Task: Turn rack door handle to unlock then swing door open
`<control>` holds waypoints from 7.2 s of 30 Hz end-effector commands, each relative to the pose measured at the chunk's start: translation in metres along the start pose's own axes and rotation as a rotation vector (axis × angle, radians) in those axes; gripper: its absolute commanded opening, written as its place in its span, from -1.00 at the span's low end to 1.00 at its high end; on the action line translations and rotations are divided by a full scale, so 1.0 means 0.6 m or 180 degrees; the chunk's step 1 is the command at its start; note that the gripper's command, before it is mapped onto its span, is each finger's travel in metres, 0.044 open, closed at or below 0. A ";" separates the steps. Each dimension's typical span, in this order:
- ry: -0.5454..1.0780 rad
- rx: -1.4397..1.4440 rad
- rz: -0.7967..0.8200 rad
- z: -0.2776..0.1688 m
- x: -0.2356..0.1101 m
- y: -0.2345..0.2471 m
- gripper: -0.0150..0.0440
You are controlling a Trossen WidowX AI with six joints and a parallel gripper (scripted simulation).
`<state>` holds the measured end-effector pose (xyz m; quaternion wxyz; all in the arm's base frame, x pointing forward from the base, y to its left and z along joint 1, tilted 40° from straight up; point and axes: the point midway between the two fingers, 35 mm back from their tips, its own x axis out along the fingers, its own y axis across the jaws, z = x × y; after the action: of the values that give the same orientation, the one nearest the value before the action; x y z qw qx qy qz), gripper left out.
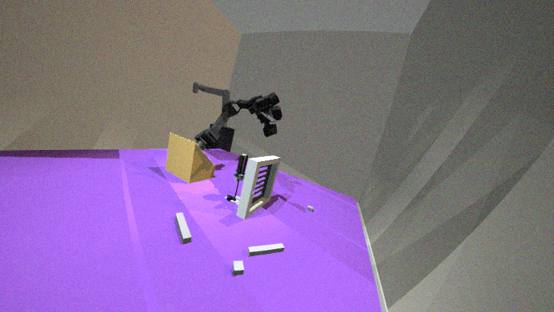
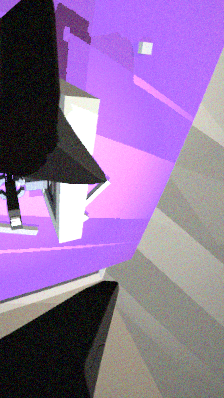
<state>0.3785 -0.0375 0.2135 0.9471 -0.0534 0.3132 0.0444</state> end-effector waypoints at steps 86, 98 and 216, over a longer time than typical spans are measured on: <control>0.2778 0.0975 0.2375 -0.245 0.148 0.004 0.47; 0.2804 0.0917 0.2361 -0.264 0.160 0.027 0.47; 0.3388 0.2330 0.1609 -0.270 0.163 0.034 0.47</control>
<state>0.3590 -0.0338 0.0240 0.5571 0.3699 0.7405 0.0671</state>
